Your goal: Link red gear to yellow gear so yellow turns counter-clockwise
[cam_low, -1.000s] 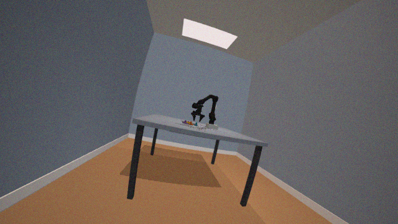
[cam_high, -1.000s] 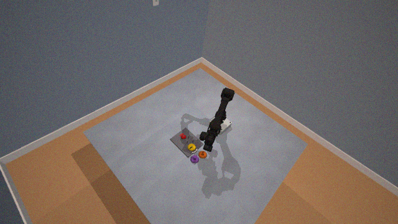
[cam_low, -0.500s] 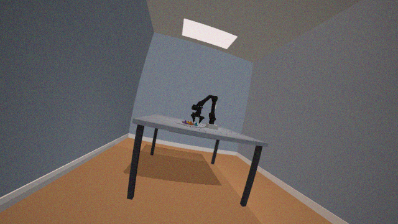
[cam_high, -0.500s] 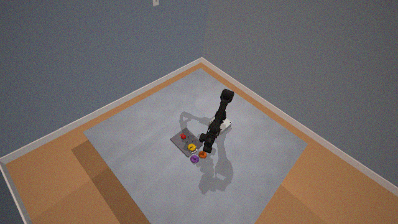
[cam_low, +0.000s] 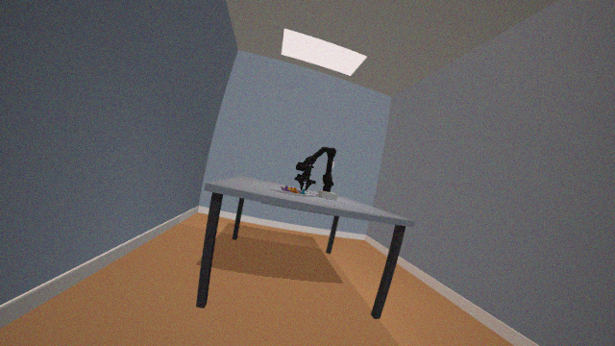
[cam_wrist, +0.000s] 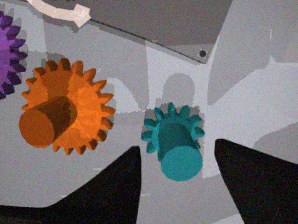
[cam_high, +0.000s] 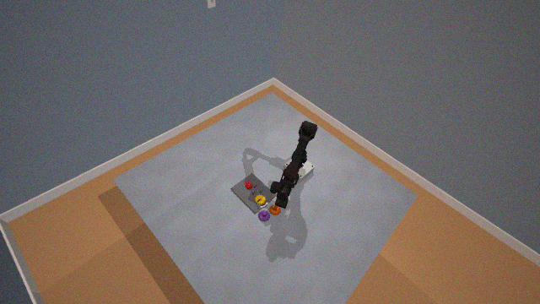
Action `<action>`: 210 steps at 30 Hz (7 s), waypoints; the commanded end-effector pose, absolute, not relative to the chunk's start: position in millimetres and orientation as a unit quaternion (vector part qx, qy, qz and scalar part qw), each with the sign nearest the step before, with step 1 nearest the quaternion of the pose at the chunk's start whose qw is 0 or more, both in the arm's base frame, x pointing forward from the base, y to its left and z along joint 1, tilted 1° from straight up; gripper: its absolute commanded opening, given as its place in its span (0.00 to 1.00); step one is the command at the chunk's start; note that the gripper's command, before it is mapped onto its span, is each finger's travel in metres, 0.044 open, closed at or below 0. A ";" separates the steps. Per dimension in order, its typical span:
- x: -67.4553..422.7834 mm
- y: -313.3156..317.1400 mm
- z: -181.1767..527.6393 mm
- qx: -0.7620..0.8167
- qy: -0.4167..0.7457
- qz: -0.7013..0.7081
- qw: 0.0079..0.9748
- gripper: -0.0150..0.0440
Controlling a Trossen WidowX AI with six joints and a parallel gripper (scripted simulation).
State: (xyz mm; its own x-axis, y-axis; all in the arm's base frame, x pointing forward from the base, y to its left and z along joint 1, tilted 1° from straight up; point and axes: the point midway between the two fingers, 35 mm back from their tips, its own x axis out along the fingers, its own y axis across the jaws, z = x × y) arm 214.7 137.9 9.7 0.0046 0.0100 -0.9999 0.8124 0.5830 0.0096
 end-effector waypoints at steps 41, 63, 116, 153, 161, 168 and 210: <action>223.2 146.8 65.3 0.328 0.630 -0.319 0.628 0.25; 221.3 146.8 118.6 0.329 0.630 -0.319 0.627 0.25; 260.4 86.7 122.7 0.335 0.623 -0.325 0.628 0.25; 287.8 12.7 87.5 0.329 0.624 -0.324 0.631 0.25; 290.3 -4.6 79.8 0.327 0.624 -0.323 0.631 0.25; 291.5 -19.9 73.0 0.326 0.625 -0.323 0.632 0.25; 292.4 -32.9 54.1 0.256 0.656 -0.254 0.663 0.25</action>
